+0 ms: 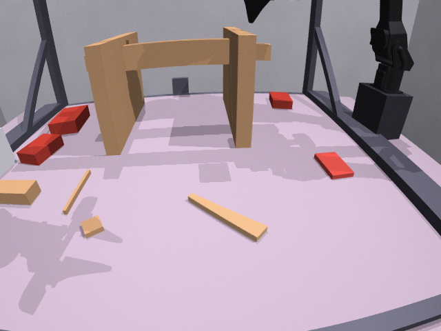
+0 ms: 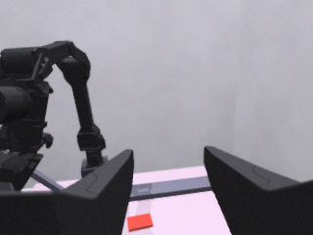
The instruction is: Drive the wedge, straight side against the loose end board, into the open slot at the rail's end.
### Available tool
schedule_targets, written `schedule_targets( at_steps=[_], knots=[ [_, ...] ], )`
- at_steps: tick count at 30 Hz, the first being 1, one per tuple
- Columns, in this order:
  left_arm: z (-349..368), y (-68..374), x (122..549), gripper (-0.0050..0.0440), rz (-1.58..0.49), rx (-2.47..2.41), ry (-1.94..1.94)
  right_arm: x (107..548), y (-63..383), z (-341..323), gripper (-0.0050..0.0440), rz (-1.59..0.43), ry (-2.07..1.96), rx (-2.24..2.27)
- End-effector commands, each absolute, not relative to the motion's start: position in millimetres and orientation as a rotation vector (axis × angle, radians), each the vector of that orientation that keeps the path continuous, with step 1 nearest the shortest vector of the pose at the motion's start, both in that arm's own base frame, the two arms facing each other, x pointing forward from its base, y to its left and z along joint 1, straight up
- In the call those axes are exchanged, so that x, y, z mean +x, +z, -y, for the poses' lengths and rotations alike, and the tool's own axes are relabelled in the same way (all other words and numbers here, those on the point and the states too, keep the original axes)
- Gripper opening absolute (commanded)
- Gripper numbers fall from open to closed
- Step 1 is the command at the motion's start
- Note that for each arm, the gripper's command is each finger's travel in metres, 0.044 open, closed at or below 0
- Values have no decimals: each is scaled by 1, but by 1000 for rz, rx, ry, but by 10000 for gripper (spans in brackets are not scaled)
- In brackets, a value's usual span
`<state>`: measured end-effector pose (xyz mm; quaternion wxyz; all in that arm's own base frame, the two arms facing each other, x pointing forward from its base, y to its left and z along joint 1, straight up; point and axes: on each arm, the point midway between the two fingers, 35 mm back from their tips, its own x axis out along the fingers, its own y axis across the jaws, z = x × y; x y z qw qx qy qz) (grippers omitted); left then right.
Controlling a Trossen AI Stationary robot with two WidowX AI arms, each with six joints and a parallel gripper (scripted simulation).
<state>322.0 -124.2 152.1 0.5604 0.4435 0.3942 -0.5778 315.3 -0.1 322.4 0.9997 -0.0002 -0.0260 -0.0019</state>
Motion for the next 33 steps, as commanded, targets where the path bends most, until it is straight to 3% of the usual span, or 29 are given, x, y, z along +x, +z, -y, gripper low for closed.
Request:
schedule_targets(
  at_steps=[1, 33],
  knots=[
    [123, 157, 328, -50, -902, 1043, -1430, 314, 324, 2, 205, 56, -10, -6],
    [121, 145, 325, -50, -885, 1038, -1470, 314, 324, 2, 205, 56, -10, -6]
  ],
)
